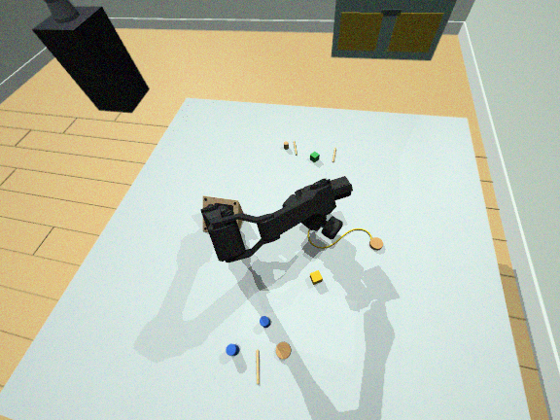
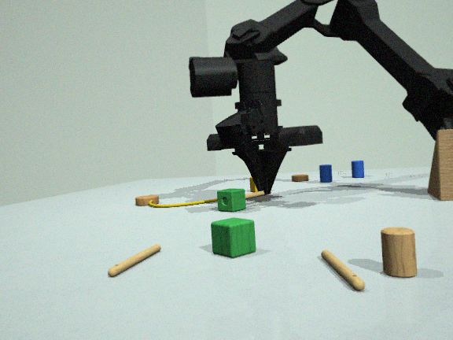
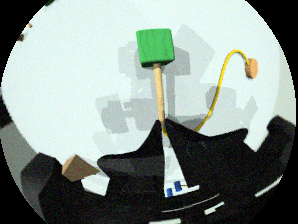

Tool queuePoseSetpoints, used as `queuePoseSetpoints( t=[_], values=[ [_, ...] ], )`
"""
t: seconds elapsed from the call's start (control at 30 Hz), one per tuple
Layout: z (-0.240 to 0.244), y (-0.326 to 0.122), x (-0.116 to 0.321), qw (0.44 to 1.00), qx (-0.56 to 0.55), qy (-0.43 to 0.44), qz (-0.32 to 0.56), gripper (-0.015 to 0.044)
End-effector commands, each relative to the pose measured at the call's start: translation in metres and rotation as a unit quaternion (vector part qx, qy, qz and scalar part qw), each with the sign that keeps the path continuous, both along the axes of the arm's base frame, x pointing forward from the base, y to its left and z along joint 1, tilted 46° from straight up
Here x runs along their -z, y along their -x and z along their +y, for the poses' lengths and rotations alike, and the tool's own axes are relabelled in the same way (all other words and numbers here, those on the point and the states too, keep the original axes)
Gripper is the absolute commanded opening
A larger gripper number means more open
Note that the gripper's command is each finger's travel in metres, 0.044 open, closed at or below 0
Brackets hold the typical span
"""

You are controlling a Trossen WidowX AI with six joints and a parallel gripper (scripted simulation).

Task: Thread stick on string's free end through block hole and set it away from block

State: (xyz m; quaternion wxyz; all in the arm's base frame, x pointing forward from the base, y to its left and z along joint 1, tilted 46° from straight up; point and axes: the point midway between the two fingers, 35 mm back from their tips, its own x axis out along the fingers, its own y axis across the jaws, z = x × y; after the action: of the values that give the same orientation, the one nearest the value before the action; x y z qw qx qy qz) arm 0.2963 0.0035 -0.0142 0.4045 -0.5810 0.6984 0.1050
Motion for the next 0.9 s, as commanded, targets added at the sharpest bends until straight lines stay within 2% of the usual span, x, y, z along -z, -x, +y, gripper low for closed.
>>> queuePoseSetpoints(
  t=[0.0, 0.87],
  values=[
    [0.004, -0.003, 0.005, 1.0, 0.002, -0.001, 0.0, 0.0],
    [0.025, -0.017, 0.026, 1.0, 0.003, -0.001, 0.0, 0.0]
  ],
)
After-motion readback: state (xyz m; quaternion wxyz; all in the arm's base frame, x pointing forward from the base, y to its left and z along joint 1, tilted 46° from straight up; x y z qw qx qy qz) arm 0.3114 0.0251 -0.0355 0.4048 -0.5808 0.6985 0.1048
